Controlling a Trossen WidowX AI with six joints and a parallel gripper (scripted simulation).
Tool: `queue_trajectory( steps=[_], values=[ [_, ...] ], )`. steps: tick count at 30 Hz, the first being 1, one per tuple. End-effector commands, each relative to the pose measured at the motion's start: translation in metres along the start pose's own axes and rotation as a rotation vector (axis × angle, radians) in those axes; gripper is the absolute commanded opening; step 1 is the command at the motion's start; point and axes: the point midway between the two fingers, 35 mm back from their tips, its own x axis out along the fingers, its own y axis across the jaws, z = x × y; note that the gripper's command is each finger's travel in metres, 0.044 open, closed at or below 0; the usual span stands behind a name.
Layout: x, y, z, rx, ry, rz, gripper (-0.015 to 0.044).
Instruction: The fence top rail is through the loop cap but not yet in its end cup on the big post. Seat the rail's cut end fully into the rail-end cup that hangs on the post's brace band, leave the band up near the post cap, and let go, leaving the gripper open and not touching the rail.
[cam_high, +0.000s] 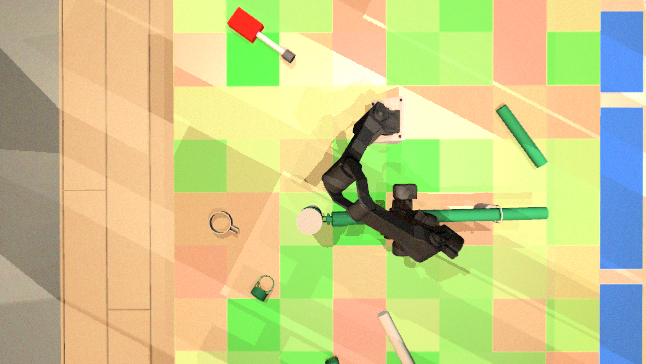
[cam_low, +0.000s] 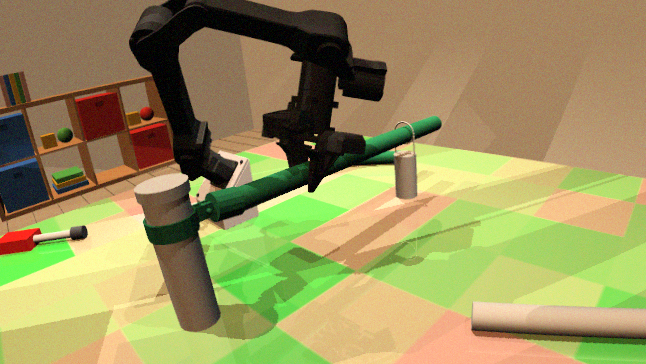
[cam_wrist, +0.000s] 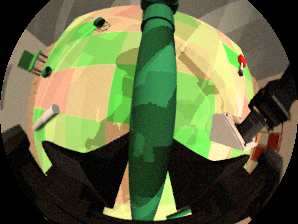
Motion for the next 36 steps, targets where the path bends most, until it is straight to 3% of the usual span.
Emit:
queue_trajectory(
  steps=[1, 36],
  values=[
    [-0.0020, -0.0001, 0.0002, 0.002, -0.002, 0.003, 0.0000],
    [-0.0057, -0.0013, 0.0009, 0.006, -0.015, 0.002, 0.0000]
  ],
)
